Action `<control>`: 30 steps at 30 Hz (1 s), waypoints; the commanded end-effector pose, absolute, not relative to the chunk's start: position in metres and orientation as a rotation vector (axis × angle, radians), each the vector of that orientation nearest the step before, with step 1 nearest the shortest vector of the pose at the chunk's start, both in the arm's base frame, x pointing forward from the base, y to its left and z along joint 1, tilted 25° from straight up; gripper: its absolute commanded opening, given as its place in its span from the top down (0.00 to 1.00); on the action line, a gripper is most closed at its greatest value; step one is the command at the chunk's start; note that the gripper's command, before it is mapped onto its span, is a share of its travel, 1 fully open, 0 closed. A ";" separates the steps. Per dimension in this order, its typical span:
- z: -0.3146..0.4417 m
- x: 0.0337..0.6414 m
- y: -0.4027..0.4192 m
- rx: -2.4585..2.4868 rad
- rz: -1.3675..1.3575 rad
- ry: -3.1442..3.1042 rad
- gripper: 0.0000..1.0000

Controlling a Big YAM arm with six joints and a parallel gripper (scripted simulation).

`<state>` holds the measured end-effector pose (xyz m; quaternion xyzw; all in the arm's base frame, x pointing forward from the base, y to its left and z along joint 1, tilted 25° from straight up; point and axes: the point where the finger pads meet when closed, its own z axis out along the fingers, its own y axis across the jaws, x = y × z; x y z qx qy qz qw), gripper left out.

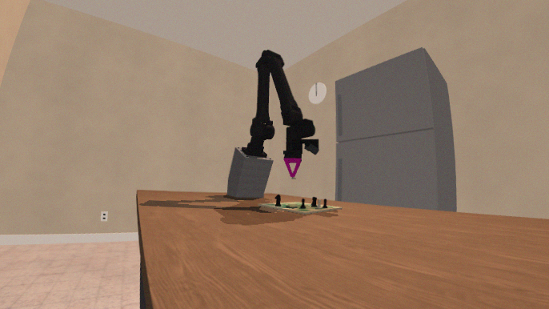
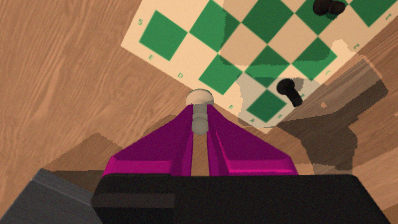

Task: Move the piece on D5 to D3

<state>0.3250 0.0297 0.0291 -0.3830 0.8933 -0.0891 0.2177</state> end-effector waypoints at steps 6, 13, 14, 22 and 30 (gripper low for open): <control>0.029 0.322 0.032 -1.072 -0.232 2.507 1.00; 0.036 0.330 0.034 -1.048 -0.232 2.501 1.00; 0.038 0.333 0.035 -1.012 -0.224 2.514 1.00; 0.062 0.382 0.048 -0.460 -0.097 2.649 1.00; 0.055 0.383 0.049 -0.257 -0.055 2.708 1.00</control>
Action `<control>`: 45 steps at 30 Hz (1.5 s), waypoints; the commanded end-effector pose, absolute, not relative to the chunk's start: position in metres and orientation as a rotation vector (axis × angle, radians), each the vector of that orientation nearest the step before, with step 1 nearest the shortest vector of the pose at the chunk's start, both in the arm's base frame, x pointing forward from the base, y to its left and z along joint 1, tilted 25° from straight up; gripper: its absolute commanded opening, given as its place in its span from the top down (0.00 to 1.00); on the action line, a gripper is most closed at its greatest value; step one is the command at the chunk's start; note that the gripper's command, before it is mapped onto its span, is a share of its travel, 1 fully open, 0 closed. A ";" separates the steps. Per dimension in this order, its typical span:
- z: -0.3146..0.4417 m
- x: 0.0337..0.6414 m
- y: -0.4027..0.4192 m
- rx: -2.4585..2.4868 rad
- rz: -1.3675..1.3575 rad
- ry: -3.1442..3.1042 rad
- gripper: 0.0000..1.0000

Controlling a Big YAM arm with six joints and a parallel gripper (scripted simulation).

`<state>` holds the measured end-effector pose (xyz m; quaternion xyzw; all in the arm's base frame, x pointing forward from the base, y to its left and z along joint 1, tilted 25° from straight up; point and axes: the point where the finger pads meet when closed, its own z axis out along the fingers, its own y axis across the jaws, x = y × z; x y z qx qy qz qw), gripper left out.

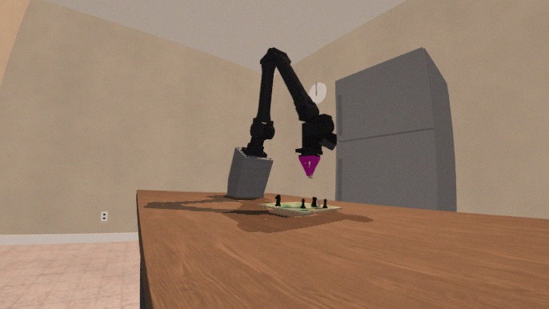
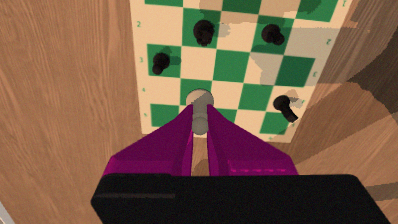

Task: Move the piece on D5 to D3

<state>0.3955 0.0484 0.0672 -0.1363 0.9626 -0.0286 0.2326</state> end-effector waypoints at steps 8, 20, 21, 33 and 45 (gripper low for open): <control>0.066 0.392 0.049 -0.247 -0.051 2.680 1.00; 0.041 0.400 0.044 -0.242 -0.057 2.681 1.00; 0.038 0.404 0.044 -0.245 -0.057 2.678 1.00; 0.000 0.432 0.046 -0.259 -0.055 2.661 1.00; -0.023 0.438 0.046 -0.260 -0.055 2.668 1.00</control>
